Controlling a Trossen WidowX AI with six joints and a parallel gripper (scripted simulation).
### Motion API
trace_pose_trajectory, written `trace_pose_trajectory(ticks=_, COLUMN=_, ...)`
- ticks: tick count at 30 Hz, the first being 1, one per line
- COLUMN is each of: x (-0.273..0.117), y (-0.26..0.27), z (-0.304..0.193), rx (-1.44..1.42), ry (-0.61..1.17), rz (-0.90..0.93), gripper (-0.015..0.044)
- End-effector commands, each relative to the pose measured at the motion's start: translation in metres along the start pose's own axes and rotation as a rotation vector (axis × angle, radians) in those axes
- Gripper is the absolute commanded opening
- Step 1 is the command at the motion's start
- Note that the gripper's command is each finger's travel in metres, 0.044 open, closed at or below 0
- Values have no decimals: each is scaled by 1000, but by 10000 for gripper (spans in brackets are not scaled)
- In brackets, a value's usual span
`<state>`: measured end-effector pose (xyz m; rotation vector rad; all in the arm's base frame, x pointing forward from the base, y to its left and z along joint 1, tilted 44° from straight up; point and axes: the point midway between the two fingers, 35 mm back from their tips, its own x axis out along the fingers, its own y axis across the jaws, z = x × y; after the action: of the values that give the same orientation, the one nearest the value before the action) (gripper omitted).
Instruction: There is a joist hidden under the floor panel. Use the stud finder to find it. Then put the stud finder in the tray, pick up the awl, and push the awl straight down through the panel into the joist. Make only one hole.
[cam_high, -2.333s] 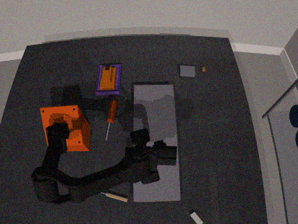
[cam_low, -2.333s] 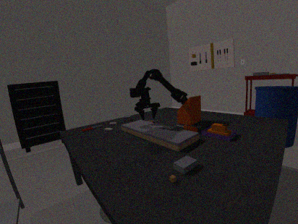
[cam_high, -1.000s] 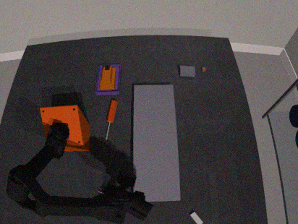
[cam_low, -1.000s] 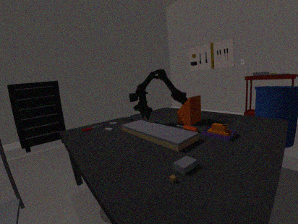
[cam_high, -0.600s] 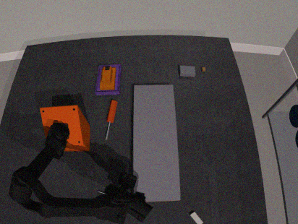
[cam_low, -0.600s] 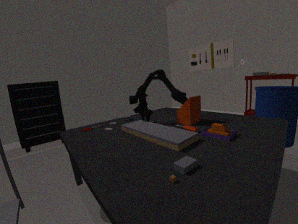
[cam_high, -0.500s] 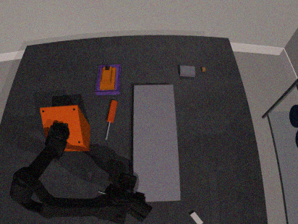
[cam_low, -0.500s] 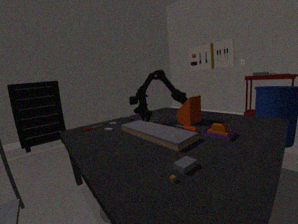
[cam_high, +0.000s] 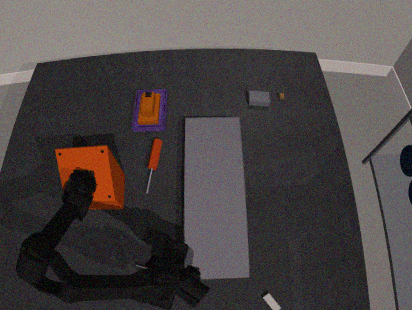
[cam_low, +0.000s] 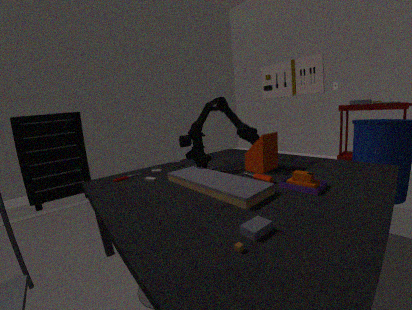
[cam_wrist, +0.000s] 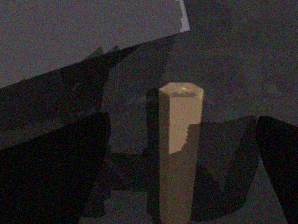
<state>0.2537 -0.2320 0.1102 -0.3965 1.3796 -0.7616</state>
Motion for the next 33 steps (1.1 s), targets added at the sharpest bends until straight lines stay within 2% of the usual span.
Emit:
trace_pose_trajectory(ticks=1, x=1, y=2, z=-1, rx=-4, ry=-1, rz=6, gripper=230)
trace_pose_trajectory(ticks=7, x=1, y=2, z=-1, rx=-4, ry=-1, rz=6, gripper=72)
trace_pose_trajectory(ticks=14, x=1, y=2, z=-1, rx=-4, ry=-1, rz=6, gripper=26)
trace_pose_trajectory(ticks=15, x=0, y=2, z=0, rx=-4, ry=-1, rz=7, gripper=0)
trace_pose_trajectory(ticks=19, x=-15, y=3, z=2, rx=-3, ry=0, rz=11, gripper=0)
trace_pose_trajectory(ticks=33, x=-111, y=1, z=-6, rx=-4, ry=1, rz=14, gripper=0)
